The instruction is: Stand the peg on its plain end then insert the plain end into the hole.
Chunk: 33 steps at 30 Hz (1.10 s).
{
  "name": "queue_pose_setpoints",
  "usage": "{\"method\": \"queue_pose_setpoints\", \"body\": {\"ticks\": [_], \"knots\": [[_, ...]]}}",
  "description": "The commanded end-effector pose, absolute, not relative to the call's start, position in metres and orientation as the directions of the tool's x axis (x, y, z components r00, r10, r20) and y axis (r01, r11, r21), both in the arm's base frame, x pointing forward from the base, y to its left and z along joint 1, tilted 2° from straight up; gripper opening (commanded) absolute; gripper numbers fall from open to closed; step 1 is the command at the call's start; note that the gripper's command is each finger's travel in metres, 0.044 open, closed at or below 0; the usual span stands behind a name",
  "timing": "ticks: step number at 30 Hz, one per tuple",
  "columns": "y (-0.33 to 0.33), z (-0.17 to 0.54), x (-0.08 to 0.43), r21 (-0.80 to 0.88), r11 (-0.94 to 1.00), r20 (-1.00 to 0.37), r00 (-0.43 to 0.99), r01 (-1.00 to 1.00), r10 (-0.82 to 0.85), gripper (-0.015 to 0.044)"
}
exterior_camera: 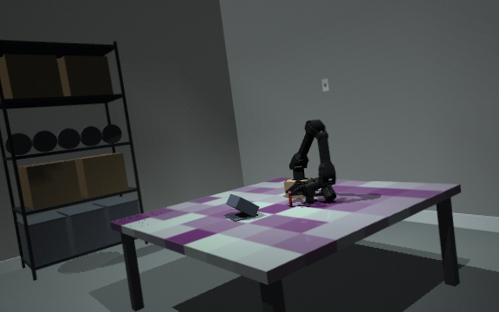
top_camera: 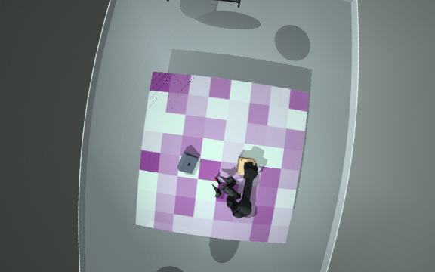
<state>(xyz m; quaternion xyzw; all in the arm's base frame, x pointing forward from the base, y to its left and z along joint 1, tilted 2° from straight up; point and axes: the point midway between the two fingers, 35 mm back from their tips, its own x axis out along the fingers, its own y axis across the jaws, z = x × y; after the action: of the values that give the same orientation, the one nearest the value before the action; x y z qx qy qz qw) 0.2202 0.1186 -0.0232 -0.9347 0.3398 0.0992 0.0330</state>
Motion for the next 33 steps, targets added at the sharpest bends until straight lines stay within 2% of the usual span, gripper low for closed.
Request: {"method": "queue_pose_setpoints", "body": {"ticks": [1, 7, 19, 24, 33], "knots": [[0.119, -0.023, 0.22, 0.006, -0.767, -0.208, 0.749, -0.642, -0.629, 0.044], [0.121, -0.015, 0.222, 0.006, -0.767, -0.208, 0.749, -0.642, -0.629, 0.044], [0.117, 0.135, 0.226, 0.004, -0.767, -0.208, 0.75, -0.641, -0.628, 0.044], [0.114, 0.135, 0.226, 0.011, -0.756, -0.221, 0.736, -0.654, -0.64, 0.044], [0.087, 0.113, 0.221, 0.116, -0.624, -0.405, 0.537, -0.773, -0.74, 0.044]]}}
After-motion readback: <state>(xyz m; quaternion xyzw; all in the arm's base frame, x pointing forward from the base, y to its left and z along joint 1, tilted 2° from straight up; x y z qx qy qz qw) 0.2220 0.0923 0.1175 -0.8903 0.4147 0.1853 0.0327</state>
